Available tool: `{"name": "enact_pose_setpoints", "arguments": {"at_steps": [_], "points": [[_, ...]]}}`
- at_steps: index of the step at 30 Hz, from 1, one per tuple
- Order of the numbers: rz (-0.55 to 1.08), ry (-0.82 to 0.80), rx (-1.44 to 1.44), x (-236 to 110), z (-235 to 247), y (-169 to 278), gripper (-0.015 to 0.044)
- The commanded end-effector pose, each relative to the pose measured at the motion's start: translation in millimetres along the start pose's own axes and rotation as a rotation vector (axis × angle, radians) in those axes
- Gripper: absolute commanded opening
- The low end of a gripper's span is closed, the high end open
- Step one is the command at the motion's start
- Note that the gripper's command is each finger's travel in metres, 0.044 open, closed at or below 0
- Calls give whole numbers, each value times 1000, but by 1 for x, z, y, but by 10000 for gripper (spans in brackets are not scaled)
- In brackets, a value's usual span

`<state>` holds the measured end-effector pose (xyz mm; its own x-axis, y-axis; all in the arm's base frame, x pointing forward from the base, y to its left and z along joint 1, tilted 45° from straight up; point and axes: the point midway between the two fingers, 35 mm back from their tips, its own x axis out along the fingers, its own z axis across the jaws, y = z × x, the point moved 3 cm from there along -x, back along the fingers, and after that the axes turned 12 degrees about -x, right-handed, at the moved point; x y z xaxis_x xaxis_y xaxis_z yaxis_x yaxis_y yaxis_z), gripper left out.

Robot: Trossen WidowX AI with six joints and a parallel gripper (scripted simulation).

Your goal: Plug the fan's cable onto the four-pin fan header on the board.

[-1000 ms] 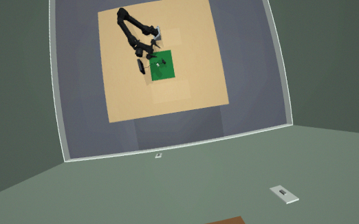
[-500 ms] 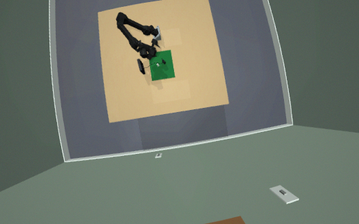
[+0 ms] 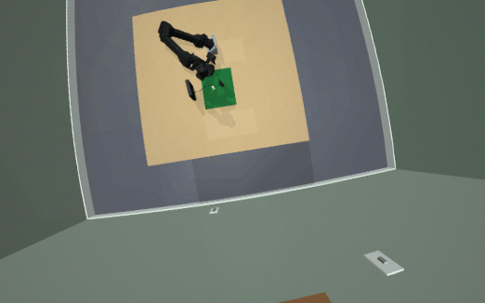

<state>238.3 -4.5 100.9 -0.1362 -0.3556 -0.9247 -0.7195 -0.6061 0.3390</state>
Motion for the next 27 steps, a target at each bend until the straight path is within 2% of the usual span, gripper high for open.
{"name": "enact_pose_setpoints", "arguments": {"at_steps": [1, 15, 21, 27], "points": [[71, 54, 5, -6, -1, -6, 440], [250, 305, -3, -34, 2, -31, 440], [227, 264, -3, -31, 2, -28, 440], [222, 291, 19, -46, 0, -84, 440]]}}
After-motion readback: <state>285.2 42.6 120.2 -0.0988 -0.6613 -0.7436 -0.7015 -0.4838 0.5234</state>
